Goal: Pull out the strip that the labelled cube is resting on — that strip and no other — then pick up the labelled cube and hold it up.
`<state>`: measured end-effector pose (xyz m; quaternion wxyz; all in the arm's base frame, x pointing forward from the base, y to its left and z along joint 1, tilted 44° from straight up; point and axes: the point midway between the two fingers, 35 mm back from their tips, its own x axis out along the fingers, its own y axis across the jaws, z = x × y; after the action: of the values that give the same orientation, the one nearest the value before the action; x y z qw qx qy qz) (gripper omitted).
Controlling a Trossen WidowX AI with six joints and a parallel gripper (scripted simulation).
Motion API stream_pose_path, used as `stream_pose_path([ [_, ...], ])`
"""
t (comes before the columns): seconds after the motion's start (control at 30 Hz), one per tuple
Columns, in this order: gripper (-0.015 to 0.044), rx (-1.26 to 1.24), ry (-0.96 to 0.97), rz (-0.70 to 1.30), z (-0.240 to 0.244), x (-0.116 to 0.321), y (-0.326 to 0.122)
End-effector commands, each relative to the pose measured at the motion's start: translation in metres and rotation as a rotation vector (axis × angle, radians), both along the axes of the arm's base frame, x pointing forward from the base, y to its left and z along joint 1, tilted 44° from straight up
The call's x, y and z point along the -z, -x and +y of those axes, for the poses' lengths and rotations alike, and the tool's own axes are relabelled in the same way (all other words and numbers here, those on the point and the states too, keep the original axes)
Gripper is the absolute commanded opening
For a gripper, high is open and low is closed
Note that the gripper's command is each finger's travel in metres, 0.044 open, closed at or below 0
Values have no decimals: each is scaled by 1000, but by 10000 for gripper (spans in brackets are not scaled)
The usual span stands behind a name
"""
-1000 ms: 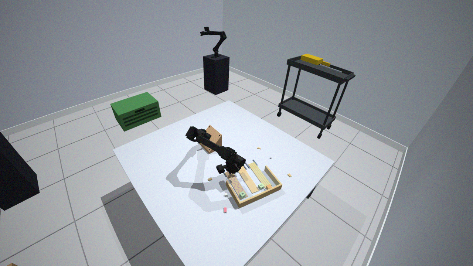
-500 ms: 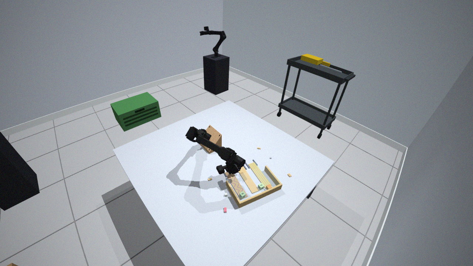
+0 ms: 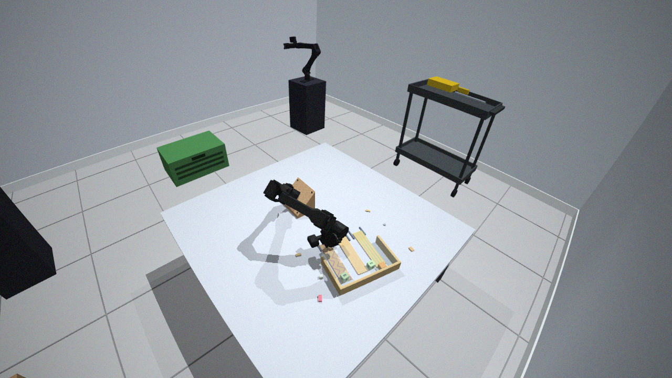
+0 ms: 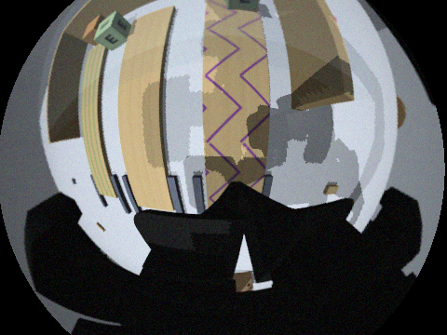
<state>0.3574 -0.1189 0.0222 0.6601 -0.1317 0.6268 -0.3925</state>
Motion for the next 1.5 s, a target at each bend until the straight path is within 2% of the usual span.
stream_pose_path([
  [0.0,0,-4,3,2,-1,0,0],
  [0.67,0,-4,3,2,-2,2,0],
  [1.47,0,-4,3,4,9,10,34],
])
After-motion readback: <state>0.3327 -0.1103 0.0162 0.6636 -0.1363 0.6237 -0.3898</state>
